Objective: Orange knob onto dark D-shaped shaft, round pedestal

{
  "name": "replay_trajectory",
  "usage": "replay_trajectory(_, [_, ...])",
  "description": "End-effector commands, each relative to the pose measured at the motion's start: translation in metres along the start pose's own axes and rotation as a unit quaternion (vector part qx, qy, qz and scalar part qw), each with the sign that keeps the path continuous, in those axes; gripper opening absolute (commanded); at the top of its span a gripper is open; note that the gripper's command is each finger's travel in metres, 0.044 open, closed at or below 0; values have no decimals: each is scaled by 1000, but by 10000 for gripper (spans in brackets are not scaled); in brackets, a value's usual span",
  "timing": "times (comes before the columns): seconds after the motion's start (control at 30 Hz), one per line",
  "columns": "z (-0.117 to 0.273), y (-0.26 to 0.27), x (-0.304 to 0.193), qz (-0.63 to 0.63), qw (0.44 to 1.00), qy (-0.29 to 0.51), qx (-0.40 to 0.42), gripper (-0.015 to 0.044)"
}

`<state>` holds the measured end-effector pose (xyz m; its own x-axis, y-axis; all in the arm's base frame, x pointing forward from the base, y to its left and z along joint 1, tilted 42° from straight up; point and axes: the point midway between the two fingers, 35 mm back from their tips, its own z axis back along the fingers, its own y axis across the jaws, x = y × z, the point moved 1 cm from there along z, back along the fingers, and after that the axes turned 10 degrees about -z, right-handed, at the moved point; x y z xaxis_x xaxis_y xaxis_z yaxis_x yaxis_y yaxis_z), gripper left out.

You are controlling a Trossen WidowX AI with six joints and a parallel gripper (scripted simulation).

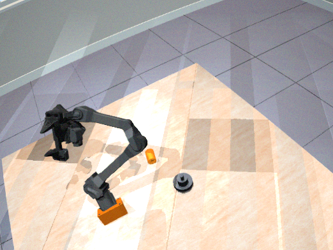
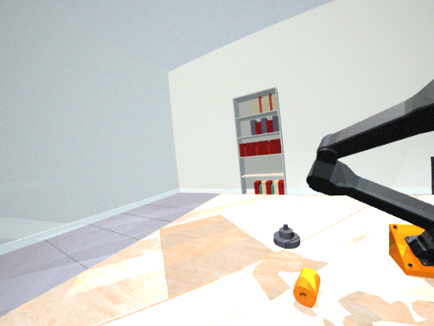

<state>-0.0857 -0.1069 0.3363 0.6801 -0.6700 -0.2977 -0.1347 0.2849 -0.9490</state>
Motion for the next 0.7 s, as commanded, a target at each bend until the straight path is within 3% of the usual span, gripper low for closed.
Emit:
replay_trajectory(0.0, [0,0,-1,-2,1000,2,1,426])
replay_trajectory(0.13, [-1,6,-22,-39,998,52,23,440])
replay_trajectory(0.33, [12,25,-84,-149,965,204,72,440])
replay_trajectory(0.67, [87,60,-159,-317,832,446,92,440])
